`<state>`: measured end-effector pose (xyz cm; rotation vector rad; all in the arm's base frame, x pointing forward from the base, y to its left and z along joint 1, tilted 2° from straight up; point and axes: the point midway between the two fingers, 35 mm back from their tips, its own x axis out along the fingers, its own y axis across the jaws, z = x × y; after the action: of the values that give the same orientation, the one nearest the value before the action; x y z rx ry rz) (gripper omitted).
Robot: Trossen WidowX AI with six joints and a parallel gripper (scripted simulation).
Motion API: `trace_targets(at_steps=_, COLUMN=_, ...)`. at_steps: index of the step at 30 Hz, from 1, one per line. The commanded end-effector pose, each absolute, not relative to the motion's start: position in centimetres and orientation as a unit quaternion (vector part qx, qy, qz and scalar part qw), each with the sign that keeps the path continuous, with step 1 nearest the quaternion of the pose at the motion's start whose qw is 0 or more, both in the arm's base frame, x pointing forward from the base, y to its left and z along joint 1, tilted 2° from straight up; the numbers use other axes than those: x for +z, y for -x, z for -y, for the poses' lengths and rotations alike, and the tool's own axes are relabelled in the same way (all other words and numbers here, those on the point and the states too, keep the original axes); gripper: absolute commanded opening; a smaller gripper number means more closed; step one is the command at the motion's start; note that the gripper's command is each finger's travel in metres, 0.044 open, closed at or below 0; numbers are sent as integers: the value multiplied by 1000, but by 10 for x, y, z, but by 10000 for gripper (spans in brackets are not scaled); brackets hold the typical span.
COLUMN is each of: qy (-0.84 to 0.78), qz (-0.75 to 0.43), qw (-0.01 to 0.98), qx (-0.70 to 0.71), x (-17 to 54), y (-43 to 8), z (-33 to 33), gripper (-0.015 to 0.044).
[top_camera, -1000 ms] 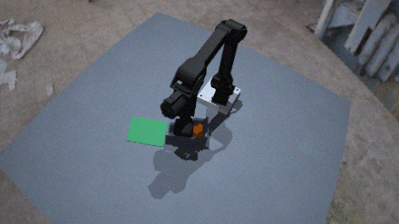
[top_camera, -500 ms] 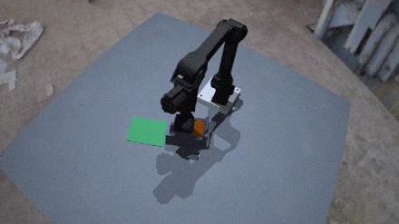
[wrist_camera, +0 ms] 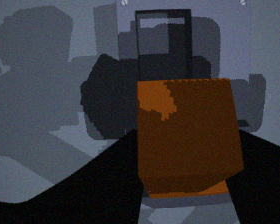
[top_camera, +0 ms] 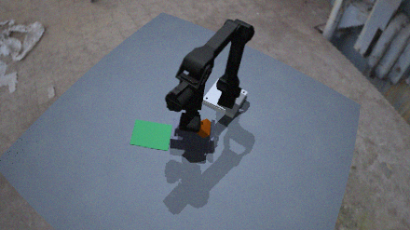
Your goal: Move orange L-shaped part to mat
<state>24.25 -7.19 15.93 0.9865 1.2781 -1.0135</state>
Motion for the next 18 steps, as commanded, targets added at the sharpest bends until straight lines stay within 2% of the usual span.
trace_targets(at_steps=1, qy=-425, qz=-544, qw=579, qx=-433, x=167, y=-243, z=71, gripper=0)
trace_targets(at_steps=18, qy=-425, qz=-544, qw=579, qx=-433, x=175, y=-245, z=81, gripper=0)
